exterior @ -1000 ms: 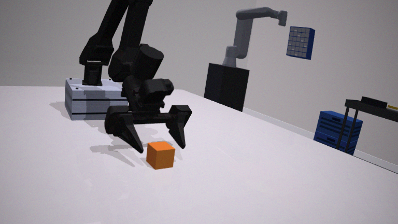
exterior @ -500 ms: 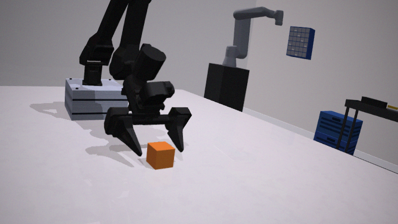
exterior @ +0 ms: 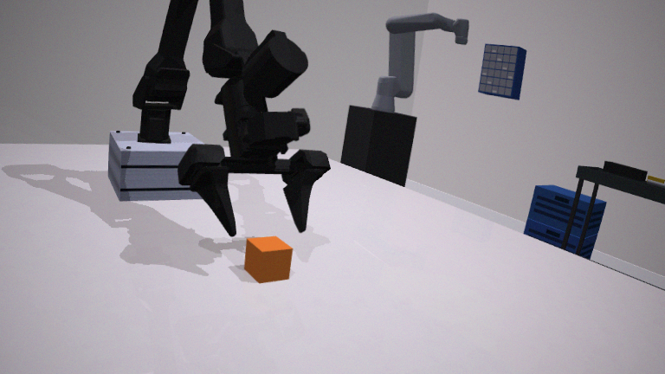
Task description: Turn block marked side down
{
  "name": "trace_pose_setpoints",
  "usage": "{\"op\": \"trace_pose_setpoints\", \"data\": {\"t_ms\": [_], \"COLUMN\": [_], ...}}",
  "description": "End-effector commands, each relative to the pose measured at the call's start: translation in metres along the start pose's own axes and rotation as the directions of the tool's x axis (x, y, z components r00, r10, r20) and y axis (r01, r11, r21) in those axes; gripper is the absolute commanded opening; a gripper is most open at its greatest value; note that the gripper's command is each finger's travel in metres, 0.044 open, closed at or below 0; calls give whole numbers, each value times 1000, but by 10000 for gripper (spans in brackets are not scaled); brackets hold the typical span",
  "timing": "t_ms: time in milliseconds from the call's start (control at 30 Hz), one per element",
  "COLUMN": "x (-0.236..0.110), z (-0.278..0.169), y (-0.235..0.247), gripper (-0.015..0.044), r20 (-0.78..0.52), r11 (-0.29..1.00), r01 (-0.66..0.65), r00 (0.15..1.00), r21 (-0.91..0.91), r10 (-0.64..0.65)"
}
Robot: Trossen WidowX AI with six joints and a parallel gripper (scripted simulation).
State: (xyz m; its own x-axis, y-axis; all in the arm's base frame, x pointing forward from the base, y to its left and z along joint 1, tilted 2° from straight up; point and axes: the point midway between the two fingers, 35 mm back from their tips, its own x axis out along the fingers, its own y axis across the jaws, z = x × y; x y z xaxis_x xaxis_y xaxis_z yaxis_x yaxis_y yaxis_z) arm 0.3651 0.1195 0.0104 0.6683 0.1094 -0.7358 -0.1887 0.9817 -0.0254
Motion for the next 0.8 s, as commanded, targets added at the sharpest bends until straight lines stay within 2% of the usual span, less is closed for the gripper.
{"op": "trace_pose_setpoints", "data": {"t_ms": [0,300,533,767], "x": [-43,-42,-32,-33], "z": [14,16,37,53], "y": [-2,-1,1,0], "gripper": [440,440,440,440], "r20": [-133,-153,-361,-559], "r11": [1000,1000,1000,1000], "r01": [-11,-11,-10,-11], "r00": [991,988,933,829], "r21": [21,19,12,16], "r10": [14,14,14,18]}}
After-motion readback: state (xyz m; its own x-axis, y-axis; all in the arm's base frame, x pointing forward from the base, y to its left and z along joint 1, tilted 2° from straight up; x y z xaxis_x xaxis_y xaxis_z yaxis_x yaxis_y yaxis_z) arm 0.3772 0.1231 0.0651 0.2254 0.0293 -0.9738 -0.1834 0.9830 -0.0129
